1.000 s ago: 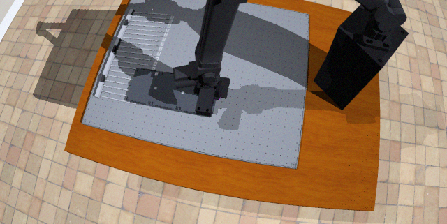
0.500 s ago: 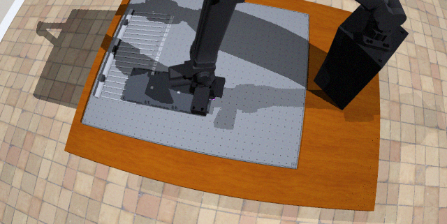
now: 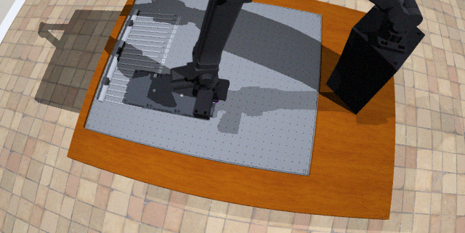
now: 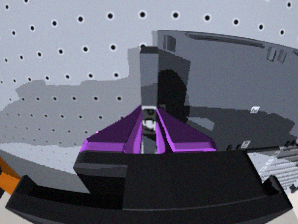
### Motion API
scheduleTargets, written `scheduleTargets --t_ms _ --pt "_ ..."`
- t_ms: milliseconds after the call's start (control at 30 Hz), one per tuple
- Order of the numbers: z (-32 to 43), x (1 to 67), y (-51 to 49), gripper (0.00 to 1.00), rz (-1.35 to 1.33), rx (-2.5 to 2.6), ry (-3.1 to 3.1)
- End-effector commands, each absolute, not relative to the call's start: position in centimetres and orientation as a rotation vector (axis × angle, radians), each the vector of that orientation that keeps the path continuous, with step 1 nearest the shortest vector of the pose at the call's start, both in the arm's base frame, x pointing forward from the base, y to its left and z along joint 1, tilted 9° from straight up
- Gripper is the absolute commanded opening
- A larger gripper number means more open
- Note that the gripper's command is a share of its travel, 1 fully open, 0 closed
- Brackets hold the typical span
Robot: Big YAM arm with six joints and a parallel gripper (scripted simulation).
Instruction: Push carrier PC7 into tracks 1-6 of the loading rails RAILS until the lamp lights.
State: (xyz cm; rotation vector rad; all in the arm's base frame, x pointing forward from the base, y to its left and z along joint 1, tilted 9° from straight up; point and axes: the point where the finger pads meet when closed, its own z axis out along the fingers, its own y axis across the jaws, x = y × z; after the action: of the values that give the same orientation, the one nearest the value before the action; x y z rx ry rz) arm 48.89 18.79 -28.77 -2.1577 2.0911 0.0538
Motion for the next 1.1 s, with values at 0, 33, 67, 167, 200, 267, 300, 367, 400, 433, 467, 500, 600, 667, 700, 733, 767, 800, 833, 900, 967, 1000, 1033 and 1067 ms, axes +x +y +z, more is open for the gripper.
scheduleTargets --t_ms 0,33,67,167,200,267,300,367,400,433,467,500,600,667,700,733,767,800,833,900,967,1000,1033,1067 --pt "-28.7 51.6 18.6 0.0 0.027 -2.132 2.079" --pt "-28.7 51.7 18.6 0.0 0.026 -2.131 2.079" --pt "-28.6 51.9 18.6 0.0 0.024 -2.13 2.077" --pt "-28.6 52.2 18.6 0.0 0.025 -2.13 2.077" --pt "-28.6 52.3 18.6 0.0 0.024 -2.13 2.077" --pt "-28.6 52.5 18.6 0.0 0.024 -2.13 2.077" --pt "-28.6 52.6 18.6 0.0 0.025 -2.13 2.077" --pt "-28.6 52.6 18.6 0.0 0.025 -2.13 2.077" --pt "-28.5 53.0 18.7 0.0 0.018 -2.121 2.074" --pt "-28.5 52.8 18.6 0.0 0.024 -2.128 2.078" --pt "-28.5 52.9 18.6 0.0 0.025 -2.131 2.078" --pt "-28.5 53.1 18.6 0.0 0.022 -2.128 2.075" --pt "-28.5 53.3 18.6 0.0 0.025 -2.131 2.077" --pt "-28.4 53.6 18.7 0.0 0.022 -2.129 2.074" --pt "-28.4 53.7 18.6 0.0 0.023 -2.13 2.076" --pt "-28.4 53.8 18.6 0.0 0.023 -2.13 2.075" --pt "-28.4 53.9 18.7 0.0 0.022 -2.129 2.075" --pt "-28.4 54.0 18.7 0.0 0.022 -2.129 2.075" --pt "-28.4 54.1 18.7 0.0 0.023 -2.129 2.075" --pt "-28.3 54.2 18.7 0.0 0.023 -2.129 2.075" --pt "-28.3 54.6 18.7 0.0 0.016 -2.12 2.072" --pt "-28.3 54.4 18.7 0.0 0.023 -2.128 2.076" --pt "-28.3 54.5 18.6 0.0 0.024 -2.13 2.076" --pt "-28.3 54.7 18.7 0.0 0.02 -2.127 2.073"
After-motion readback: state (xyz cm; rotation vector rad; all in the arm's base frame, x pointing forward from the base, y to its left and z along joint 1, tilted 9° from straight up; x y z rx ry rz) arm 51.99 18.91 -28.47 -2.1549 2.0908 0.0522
